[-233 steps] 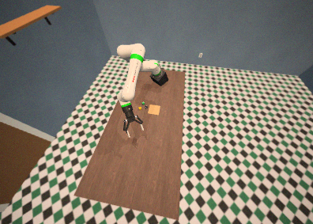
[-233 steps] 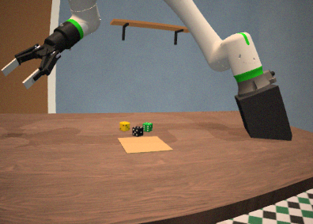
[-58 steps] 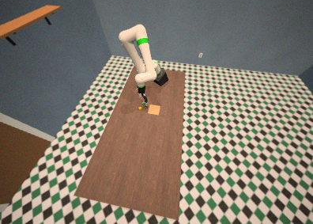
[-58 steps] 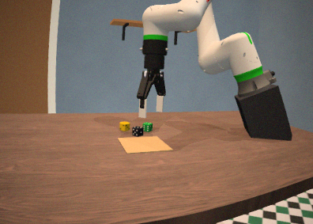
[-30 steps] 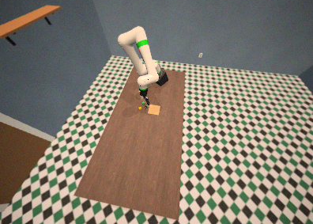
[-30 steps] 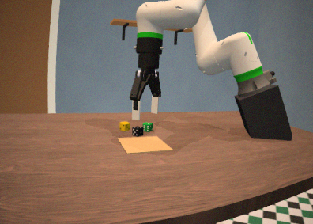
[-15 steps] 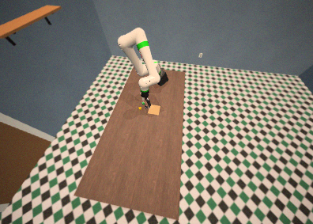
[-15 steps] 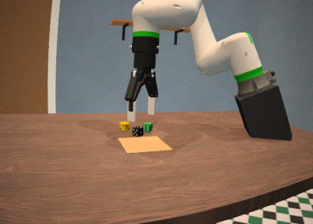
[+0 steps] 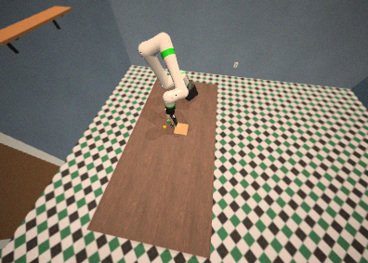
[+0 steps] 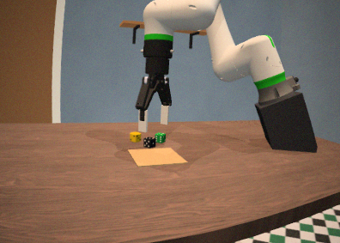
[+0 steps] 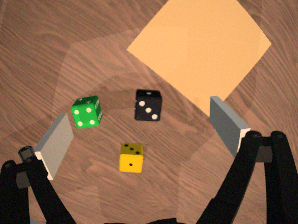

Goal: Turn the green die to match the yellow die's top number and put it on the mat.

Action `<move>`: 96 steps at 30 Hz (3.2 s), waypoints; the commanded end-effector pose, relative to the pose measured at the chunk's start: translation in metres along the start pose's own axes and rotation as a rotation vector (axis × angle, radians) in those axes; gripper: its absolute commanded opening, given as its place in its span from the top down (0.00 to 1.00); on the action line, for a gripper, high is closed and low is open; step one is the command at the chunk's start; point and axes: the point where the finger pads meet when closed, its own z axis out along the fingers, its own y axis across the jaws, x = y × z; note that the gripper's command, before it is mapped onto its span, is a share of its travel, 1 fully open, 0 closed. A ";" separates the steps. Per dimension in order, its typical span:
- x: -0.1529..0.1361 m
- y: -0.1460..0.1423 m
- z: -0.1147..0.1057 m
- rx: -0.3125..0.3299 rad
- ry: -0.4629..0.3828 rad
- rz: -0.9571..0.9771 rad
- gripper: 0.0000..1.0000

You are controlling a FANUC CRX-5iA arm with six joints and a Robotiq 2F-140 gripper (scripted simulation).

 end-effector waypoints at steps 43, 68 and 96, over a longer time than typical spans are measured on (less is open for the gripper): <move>0.000 0.000 -0.085 0.000 0.000 0.000 0.00; -0.009 -0.066 -0.081 0.000 0.000 -0.037 0.00; -0.009 -0.066 -0.079 -0.001 -0.001 0.290 0.00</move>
